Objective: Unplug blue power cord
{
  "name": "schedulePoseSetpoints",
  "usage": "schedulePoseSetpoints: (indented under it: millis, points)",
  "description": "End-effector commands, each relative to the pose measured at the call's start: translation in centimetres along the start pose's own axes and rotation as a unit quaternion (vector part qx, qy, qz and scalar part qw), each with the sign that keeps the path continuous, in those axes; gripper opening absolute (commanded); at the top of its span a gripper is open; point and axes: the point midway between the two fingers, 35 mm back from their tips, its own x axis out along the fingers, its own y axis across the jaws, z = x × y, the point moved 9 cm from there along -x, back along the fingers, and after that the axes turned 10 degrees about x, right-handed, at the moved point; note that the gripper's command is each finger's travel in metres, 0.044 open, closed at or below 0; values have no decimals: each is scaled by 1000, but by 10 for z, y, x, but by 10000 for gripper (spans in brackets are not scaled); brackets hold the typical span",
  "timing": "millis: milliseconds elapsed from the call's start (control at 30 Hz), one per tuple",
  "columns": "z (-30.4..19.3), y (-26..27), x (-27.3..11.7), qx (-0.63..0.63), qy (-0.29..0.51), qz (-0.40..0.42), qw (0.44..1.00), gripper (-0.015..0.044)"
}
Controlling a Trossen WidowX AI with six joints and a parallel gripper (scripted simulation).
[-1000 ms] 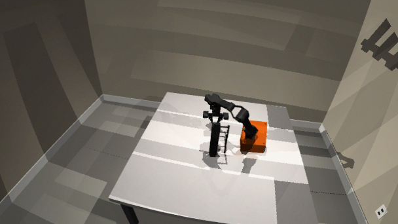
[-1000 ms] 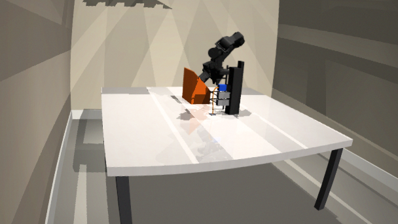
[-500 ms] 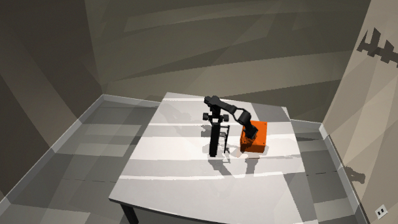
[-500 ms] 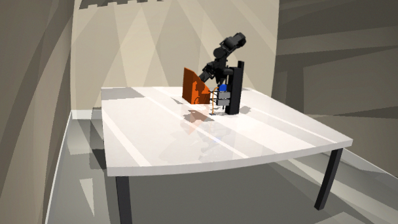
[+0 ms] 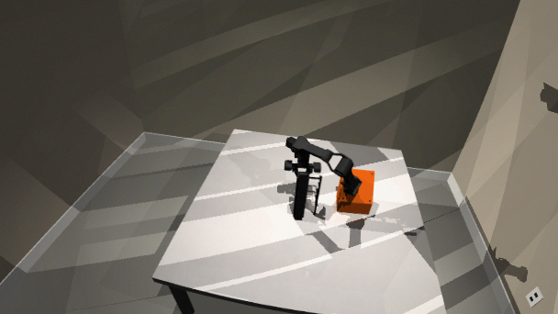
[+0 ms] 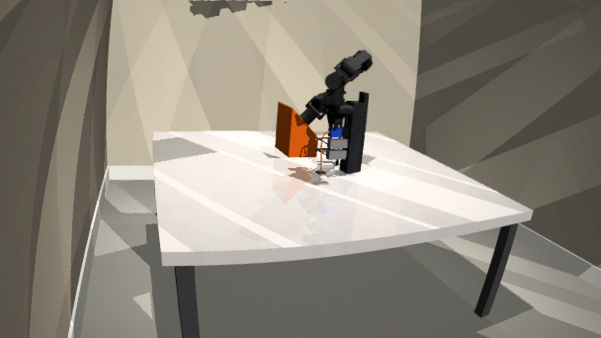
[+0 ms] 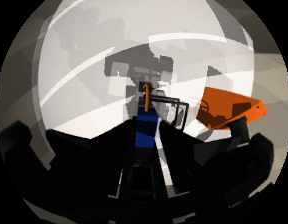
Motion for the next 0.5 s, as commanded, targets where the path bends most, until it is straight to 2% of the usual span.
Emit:
schedulePoseSetpoints:
  millis: [0, 200, 333, 467]
  points:
    - [-1, -1, 7, 2, 4, -3, 1000, 160]
    - [-1, -1, 10, 2, 4, -3, 1000, 160]
    - [0, 0, 8, 0, 1, -2, 1000, 55]
    - [0, 0, 8, 0, 1, -2, 1000, 28]
